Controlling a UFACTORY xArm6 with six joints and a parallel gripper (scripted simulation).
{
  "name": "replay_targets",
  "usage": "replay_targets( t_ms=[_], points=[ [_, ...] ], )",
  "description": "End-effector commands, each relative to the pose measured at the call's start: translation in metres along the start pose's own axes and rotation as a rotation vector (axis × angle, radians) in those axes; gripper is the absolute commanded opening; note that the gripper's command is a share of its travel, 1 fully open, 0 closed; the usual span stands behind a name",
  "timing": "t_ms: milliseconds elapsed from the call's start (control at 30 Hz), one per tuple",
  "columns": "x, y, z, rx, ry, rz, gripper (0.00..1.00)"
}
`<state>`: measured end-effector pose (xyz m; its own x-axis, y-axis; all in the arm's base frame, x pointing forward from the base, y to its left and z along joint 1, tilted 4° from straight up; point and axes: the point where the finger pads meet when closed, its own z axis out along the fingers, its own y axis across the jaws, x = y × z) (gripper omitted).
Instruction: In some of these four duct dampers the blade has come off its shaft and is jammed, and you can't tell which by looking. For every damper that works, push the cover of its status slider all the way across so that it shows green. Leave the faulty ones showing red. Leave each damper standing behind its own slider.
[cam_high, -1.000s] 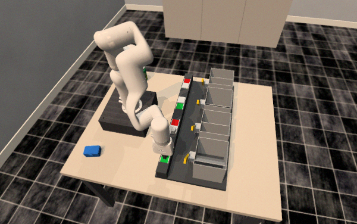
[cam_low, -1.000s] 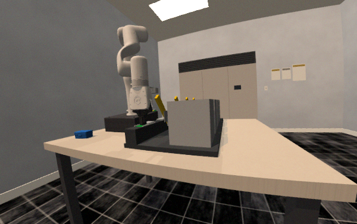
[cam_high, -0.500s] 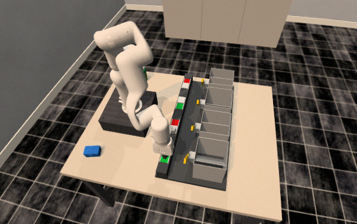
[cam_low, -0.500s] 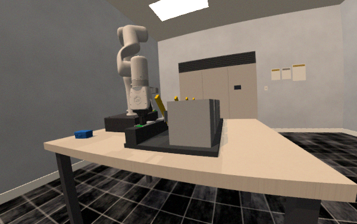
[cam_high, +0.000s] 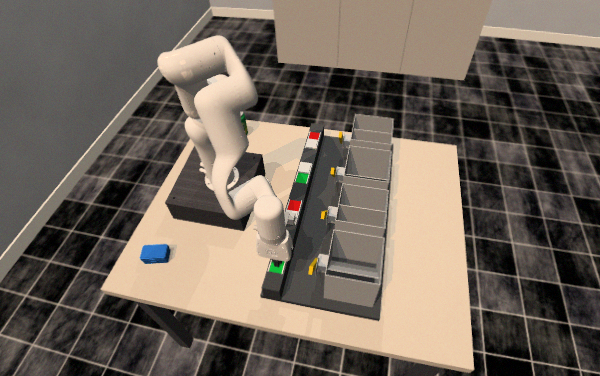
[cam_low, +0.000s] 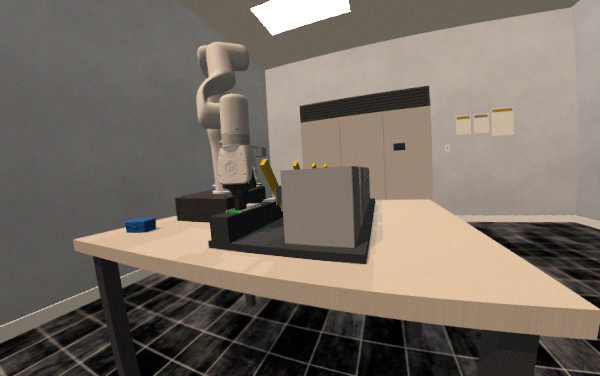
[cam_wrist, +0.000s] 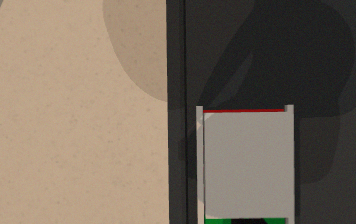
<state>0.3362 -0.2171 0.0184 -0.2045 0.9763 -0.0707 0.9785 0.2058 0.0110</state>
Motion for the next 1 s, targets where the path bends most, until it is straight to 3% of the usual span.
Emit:
replay_targets(
  t_ms=[0,967],
  points=[
    [-0.001,0.001,-0.0011,-0.003,-0.002,0.0,0.0],
    [-0.007,0.001,-0.007,-0.003,-0.002,0.0,0.0]
  ],
)
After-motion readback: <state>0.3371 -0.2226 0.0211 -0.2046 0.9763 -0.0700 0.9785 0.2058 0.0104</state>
